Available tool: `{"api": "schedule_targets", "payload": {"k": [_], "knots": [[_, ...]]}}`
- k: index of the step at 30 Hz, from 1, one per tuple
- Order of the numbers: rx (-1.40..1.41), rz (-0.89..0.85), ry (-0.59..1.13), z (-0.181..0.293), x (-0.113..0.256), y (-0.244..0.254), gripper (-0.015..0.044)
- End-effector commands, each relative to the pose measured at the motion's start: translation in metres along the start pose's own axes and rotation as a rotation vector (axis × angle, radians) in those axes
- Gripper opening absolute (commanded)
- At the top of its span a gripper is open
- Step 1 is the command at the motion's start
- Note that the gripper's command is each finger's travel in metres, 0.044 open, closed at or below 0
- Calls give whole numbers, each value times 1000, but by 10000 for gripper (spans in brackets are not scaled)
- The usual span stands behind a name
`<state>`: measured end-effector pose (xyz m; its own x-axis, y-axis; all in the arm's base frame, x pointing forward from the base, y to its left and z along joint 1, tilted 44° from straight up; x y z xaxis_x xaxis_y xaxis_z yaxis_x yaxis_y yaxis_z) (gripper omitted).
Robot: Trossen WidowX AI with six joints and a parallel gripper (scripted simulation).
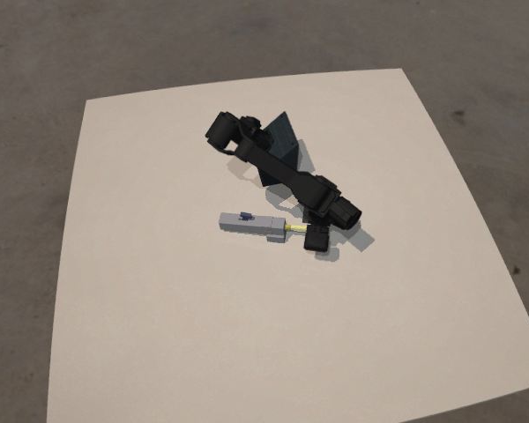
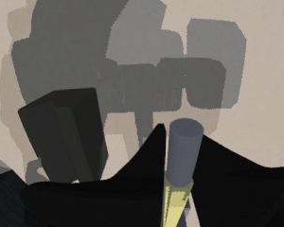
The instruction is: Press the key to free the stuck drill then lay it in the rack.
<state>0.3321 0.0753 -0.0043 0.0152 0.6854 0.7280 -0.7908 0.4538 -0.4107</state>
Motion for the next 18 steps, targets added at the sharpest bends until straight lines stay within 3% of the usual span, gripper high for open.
{"api": "schedule_targets", "payload": {"k": [1,18], "knots": [[1,-4,1,-7,0,3,0],[0,-4,0,-29,2,7,0]]}}
Point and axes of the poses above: the point midway between the two fingers, 35 mm back from their tips, its own x axis back along the fingers, its own y axis across the jaws, z = x × y, the point moved 9 cm from there along x, back along the fingers, and after that the axes turned 12 degrees about -x, right-handed, at the moved point
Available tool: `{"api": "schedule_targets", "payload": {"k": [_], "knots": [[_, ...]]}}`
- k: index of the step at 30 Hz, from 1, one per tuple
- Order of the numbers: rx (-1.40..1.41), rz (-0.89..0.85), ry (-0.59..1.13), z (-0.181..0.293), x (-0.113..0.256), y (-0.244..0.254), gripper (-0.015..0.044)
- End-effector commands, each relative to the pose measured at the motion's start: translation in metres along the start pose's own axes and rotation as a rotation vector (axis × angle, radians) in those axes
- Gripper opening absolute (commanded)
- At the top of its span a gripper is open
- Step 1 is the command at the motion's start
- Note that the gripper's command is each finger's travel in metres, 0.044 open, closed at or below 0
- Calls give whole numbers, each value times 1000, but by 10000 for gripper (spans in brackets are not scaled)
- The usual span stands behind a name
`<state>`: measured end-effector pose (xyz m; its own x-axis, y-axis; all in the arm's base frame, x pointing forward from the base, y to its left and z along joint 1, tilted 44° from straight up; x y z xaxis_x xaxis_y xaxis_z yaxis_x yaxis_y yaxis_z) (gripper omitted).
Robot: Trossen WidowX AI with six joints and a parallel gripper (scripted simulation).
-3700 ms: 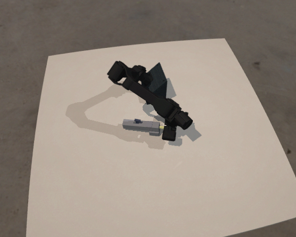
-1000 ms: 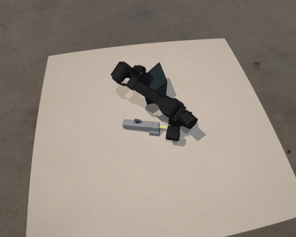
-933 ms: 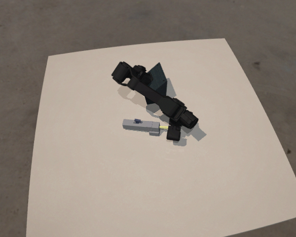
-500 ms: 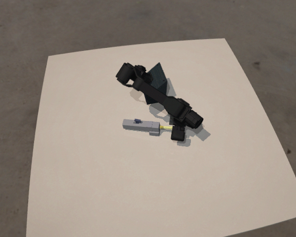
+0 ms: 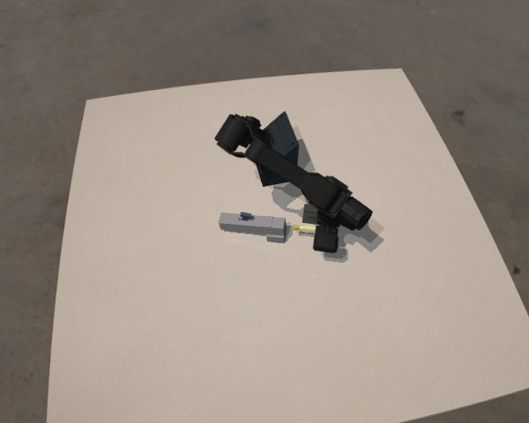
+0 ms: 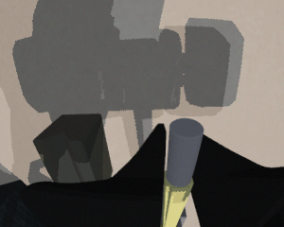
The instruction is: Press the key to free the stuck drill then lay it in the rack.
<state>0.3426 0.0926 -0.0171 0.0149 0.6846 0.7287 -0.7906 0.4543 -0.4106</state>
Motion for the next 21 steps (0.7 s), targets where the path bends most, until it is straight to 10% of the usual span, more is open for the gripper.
{"api": "schedule_targets", "payload": {"k": [1,21], "knots": [[0,-4,1,-7,0,3,0],[0,-4,1,-4,9,2,0]]}}
Point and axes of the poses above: the point midway between the two fingers, 35 mm back from their tips, its own x axis back along the fingers, its own y axis across the jaws, z = x × y, the point moved 9 cm from there along x, back along the fingers, and after that the axes turned 12 degrees about -x, right-handed, at the moved point
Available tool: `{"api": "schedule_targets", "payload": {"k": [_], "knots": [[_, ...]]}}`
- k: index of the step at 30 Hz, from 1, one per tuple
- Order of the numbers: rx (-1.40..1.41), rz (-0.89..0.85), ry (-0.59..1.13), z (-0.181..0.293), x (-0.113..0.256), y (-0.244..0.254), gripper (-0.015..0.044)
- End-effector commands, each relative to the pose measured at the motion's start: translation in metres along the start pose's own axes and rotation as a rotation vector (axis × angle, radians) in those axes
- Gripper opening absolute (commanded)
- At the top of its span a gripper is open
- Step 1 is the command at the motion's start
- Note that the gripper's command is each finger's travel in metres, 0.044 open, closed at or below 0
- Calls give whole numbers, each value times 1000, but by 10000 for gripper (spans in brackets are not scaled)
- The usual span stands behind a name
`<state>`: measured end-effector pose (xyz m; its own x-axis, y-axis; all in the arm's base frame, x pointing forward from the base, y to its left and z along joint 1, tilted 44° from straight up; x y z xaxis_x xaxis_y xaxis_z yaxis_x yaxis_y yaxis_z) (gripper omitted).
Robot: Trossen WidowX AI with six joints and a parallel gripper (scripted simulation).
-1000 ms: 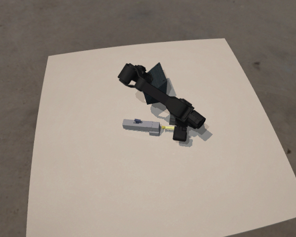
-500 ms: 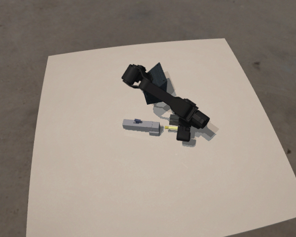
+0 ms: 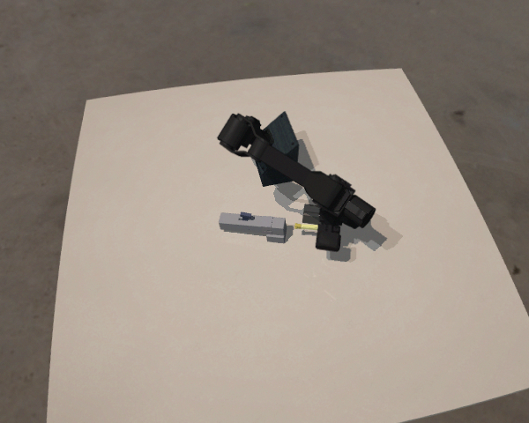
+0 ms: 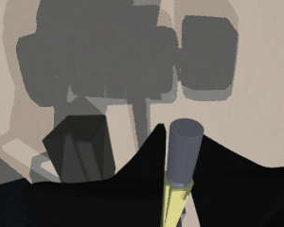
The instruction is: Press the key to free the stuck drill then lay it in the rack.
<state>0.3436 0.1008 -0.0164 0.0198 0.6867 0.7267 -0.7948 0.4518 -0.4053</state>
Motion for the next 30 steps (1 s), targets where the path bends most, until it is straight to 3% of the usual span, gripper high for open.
{"api": "schedule_targets", "payload": {"k": [1,30], "knots": [[-7,-2,-5,1,3,0,0],[-6,-2,-5,1,13,1,0]]}}
Point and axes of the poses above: the point midway between the two fingers, 35 mm back from their tips, its own x axis back along the fingers, its own y axis across the jaws, z = x × y, the point moved 9 cm from there along x, back along the fingers, and after that the axes turned 12 degrees about -x, right-handed, at the moved point
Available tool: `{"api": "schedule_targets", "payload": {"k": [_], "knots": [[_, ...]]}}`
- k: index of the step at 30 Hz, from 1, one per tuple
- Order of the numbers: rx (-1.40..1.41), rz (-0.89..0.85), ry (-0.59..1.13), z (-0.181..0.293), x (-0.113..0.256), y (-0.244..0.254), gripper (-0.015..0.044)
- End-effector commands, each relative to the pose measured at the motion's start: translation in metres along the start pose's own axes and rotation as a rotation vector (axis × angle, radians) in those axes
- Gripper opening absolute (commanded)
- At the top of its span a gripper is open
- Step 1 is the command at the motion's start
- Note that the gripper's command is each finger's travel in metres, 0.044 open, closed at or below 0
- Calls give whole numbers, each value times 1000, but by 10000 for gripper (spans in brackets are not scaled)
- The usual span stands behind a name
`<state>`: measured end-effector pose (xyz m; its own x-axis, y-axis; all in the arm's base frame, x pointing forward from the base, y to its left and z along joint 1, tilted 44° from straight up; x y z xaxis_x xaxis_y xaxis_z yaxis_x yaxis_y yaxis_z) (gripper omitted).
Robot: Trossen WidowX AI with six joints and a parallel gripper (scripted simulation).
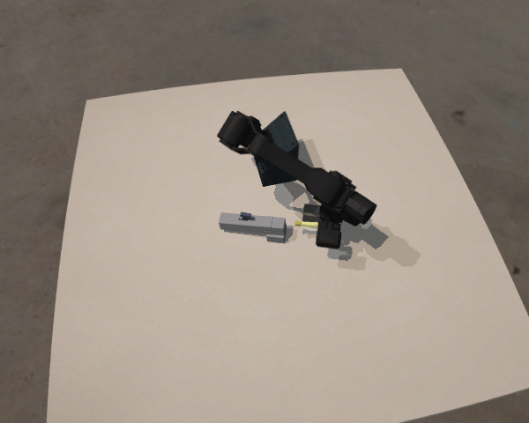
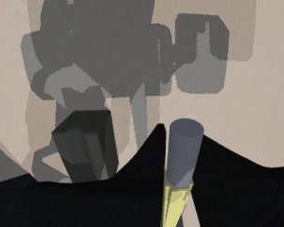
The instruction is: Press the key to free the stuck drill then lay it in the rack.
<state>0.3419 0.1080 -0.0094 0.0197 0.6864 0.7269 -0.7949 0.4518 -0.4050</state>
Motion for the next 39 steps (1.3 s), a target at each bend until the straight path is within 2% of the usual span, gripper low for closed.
{"api": "schedule_targets", "payload": {"k": [1,39], "knots": [[-7,-2,-5,1,3,-1,0],[-7,-3,-5,1,16,-1,0]]}}
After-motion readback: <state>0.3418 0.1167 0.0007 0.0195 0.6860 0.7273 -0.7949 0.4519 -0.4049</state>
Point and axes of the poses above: the point midway between the two fingers, 35 mm back from their tips, its own x axis back along the fingers, its own y axis across the jaws, z = x × y, the point moved 9 cm from there along x, back along the fingers, and after that the axes turned 12 degrees about -x, right-handed, at the moved point
